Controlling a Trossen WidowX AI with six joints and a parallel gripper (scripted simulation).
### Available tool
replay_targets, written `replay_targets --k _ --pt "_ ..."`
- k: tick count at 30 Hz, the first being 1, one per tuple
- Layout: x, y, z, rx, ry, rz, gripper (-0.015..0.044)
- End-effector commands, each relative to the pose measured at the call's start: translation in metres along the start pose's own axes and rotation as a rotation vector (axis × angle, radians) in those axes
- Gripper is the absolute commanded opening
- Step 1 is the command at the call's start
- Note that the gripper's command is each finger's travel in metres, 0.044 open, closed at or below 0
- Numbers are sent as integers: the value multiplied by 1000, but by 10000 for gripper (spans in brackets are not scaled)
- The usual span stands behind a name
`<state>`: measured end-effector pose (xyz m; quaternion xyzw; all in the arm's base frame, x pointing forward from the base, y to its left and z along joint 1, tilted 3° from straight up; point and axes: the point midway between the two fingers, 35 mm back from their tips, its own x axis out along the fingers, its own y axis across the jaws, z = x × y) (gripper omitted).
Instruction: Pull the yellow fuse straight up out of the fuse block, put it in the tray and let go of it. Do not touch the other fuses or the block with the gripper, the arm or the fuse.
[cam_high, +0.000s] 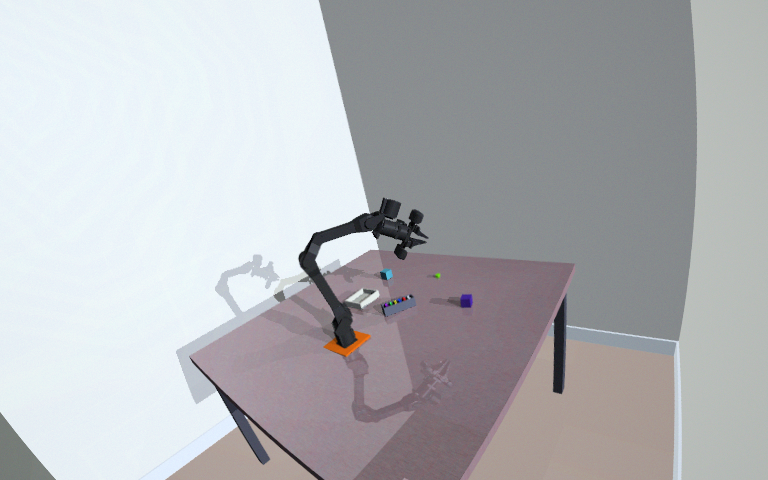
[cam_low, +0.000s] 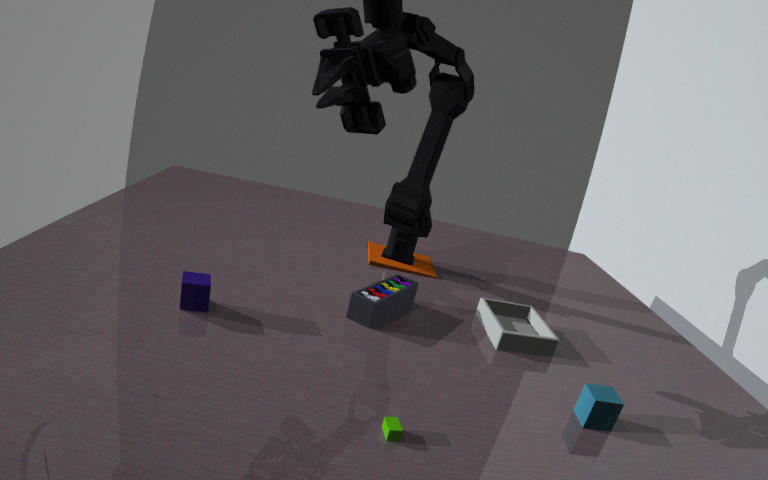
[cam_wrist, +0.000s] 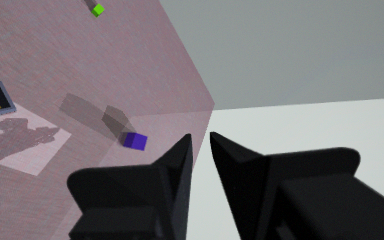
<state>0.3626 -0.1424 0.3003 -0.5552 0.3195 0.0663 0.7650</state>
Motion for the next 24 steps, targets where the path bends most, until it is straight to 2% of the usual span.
replay_targets --k 1,7,13,24 --pt "29 67 20 11 -5 262 74" --pt "38 159 43 -19 27 621 74" --pt "15 243 54 -89 115 952 74" --pt "11 252 55 -99 128 986 74"
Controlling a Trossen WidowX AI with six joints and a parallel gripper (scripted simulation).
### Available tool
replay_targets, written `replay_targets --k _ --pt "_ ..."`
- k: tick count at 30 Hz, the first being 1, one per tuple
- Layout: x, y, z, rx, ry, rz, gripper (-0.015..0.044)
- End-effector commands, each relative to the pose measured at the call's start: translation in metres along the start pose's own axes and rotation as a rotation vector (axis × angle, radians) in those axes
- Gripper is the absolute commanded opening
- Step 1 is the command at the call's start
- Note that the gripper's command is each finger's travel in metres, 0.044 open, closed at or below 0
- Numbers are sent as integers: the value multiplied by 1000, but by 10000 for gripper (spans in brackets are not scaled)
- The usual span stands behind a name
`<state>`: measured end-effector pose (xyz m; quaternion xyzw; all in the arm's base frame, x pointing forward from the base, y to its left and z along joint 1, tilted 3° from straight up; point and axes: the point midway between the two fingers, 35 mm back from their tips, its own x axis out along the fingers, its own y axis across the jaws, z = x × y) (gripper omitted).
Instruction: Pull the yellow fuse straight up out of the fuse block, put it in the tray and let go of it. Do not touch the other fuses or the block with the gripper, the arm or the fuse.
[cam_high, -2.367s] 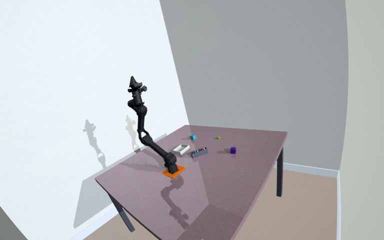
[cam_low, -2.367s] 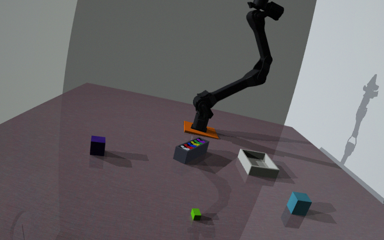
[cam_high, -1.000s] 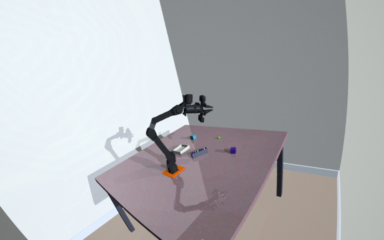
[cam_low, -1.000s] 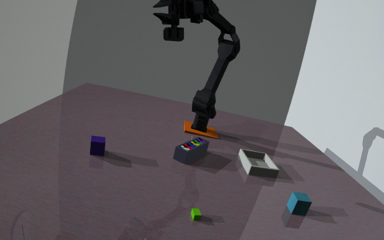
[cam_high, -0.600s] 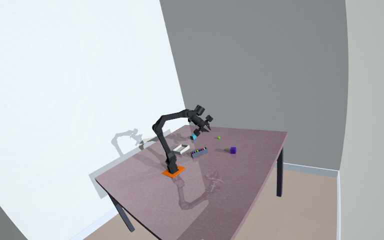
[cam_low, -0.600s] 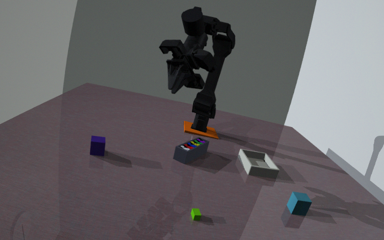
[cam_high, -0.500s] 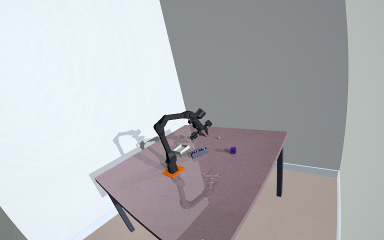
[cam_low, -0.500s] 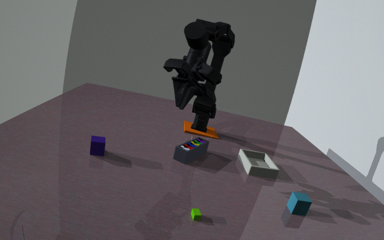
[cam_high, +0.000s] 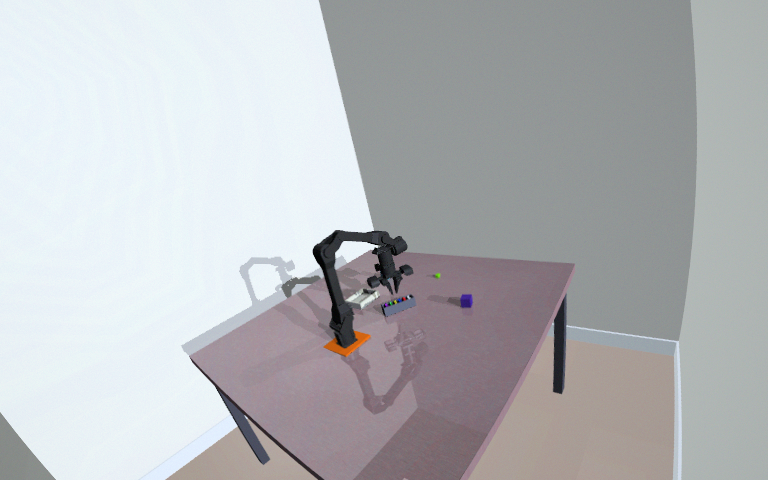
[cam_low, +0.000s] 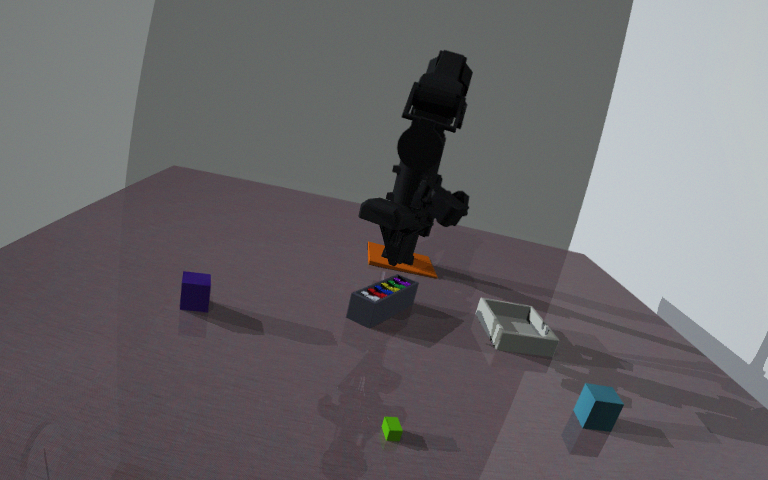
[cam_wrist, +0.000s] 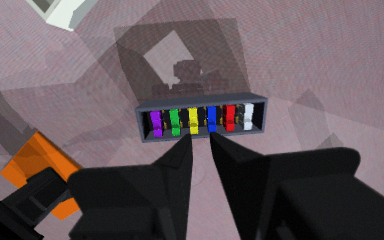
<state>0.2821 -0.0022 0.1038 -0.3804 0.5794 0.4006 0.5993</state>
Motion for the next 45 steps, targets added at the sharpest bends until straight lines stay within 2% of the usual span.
replay_targets --k 1,32,45 --pt "3 3 -1 6 11 14 74" --pt "33 4 0 6 11 14 74" --pt "34 4 0 6 11 14 74"
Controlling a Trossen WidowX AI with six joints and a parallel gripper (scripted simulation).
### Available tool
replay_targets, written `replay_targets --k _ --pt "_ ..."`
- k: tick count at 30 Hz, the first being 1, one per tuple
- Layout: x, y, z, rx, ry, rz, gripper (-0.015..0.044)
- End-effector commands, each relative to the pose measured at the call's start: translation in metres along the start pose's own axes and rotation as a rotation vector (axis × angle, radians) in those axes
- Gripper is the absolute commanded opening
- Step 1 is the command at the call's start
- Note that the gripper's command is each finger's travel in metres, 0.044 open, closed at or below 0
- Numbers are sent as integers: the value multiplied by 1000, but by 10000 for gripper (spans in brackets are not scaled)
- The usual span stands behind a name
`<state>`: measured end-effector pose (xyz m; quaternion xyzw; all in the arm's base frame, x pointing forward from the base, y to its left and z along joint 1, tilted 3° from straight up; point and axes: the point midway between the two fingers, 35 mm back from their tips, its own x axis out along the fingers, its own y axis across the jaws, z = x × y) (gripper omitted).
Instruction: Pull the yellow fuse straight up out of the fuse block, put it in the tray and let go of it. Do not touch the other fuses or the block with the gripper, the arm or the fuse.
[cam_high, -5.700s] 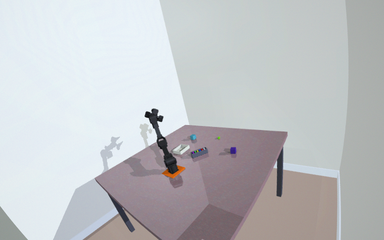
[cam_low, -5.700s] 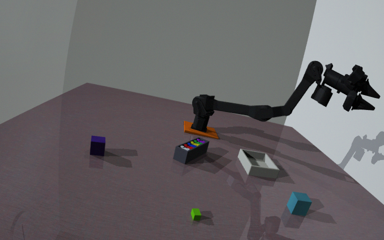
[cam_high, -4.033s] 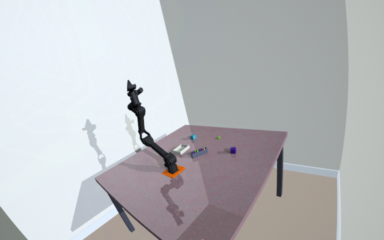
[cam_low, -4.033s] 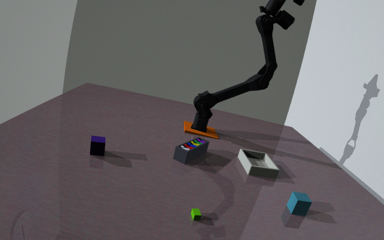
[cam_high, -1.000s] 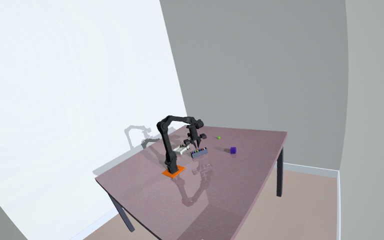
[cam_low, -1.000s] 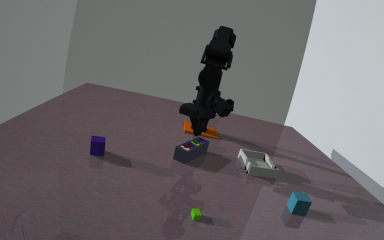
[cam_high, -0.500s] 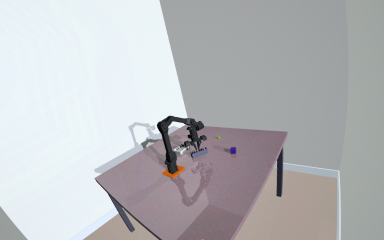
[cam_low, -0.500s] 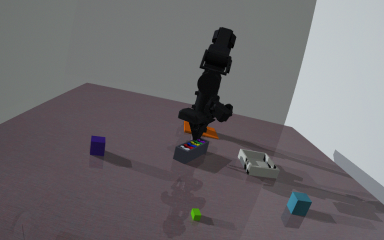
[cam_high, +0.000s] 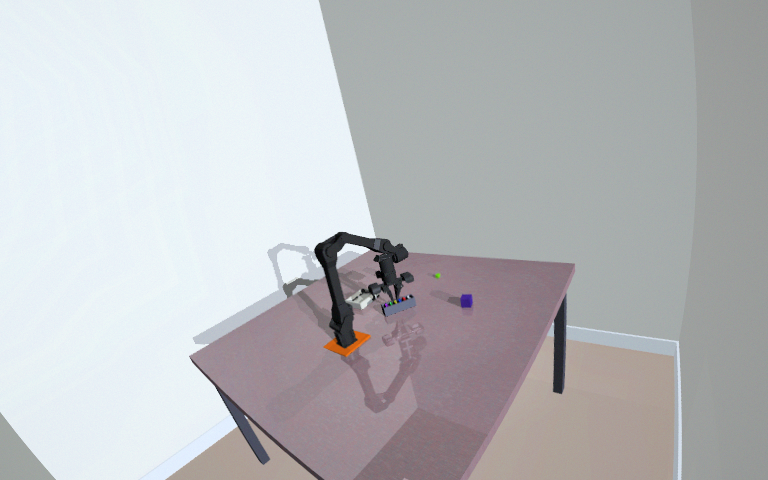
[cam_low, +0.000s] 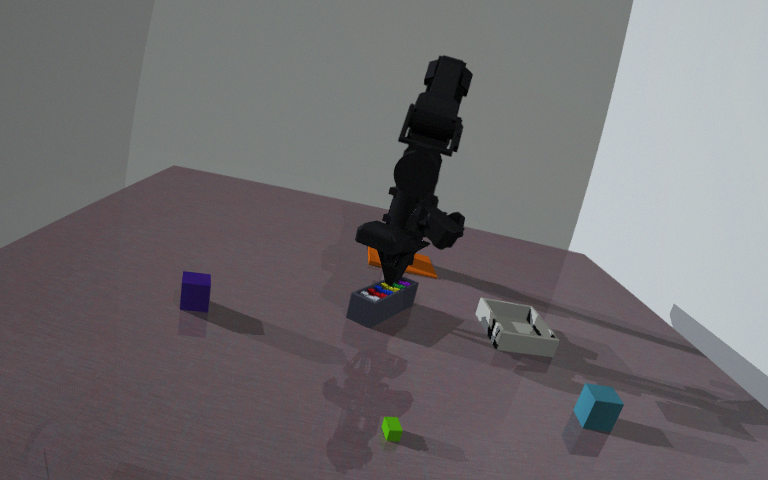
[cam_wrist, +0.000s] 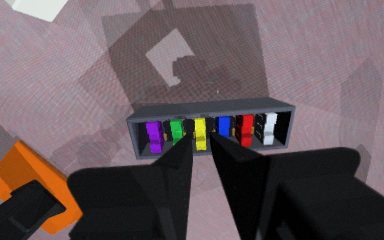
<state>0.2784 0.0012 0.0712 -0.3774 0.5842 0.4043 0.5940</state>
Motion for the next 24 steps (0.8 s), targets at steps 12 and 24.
replay_targets --k 12,24 --pt "10 0 -1 7 5 -1 74" --pt "10 0 0 0 0 -1 67"
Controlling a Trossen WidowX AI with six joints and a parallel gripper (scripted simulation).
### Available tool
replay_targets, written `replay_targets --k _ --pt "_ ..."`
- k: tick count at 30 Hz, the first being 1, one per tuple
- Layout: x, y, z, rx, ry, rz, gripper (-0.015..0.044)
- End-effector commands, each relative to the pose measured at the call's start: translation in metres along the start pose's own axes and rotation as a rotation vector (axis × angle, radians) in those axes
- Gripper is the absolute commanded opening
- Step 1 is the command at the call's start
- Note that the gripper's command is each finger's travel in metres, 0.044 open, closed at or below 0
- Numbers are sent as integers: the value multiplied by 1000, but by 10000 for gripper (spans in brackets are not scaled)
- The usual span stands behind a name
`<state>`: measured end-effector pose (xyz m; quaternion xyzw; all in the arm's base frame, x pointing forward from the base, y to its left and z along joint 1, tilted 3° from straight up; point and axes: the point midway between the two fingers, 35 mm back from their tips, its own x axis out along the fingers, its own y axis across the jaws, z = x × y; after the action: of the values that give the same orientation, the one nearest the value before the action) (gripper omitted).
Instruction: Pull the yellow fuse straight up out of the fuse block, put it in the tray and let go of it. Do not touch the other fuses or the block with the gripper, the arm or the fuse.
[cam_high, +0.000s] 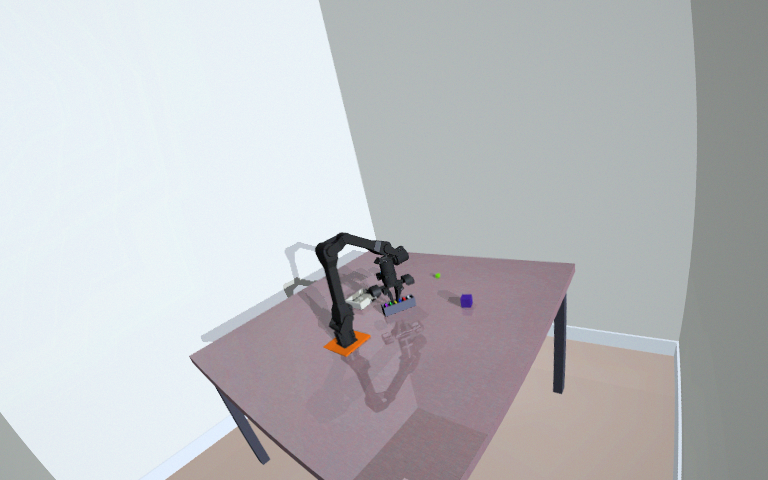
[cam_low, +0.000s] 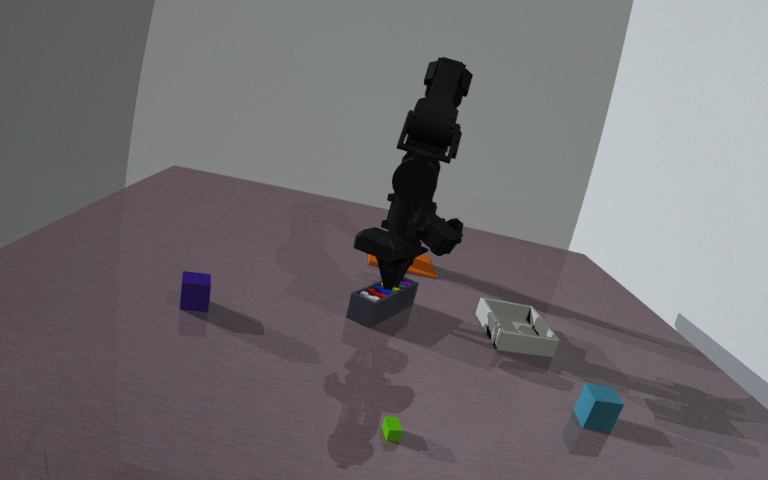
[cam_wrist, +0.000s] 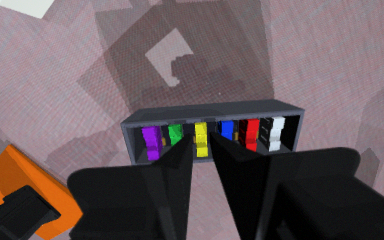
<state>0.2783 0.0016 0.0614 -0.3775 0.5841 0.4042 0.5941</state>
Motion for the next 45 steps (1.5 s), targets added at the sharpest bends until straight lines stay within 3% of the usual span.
replay_targets --k 1,10,45 --pt "0 0 0 0 0 0 61" --pt "0 0 0 0 0 0 1" --pt "-15 -1 0 3 2 -1 0"
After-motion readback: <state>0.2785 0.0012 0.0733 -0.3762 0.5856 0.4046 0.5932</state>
